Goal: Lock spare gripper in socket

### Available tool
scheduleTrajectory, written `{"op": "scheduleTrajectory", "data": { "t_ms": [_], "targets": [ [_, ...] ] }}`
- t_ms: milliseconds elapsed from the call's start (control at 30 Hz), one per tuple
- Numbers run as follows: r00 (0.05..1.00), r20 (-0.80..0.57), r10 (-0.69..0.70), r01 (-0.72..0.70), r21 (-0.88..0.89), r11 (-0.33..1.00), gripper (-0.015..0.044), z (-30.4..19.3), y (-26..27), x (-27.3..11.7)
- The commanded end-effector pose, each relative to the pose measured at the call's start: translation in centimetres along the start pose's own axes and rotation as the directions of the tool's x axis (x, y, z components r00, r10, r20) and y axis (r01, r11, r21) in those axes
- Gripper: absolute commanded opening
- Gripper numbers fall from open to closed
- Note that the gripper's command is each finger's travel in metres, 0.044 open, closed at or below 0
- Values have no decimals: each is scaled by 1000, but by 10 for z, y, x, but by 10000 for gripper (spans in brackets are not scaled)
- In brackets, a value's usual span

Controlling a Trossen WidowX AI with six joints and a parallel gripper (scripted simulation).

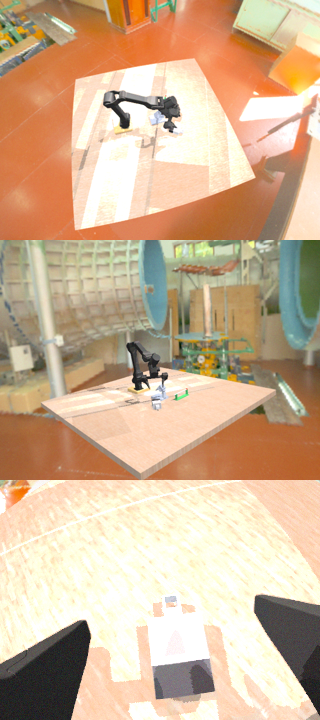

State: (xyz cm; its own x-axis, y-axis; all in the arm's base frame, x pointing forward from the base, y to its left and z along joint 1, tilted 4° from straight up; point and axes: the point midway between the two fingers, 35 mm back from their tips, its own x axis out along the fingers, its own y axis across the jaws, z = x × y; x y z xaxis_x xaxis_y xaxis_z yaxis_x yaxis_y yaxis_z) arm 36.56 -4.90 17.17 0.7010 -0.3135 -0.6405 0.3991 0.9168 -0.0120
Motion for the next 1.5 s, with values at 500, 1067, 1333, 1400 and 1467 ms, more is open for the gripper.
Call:
{"op": "scheduleTrajectory", "data": {
  "t_ms": [500, 1067, 1333, 1400, 1467],
  "targets": [
    [1000, -3, -7, 8, 11, 1000, 440, -52, -4, 52],
    [1000, -3, -8, 8, 11, 1000, 440, -71, -4, 73],
    [1000, -4, -8, 8, 10, 1000, 440, -81, -5, 82],
    [1000, -4, -8, 8, 10, 1000, 440, -83, -5, 84],
    [1000, -4, -8, 8, 10, 1000, 440, -86, -5, 86]
  ]
}}
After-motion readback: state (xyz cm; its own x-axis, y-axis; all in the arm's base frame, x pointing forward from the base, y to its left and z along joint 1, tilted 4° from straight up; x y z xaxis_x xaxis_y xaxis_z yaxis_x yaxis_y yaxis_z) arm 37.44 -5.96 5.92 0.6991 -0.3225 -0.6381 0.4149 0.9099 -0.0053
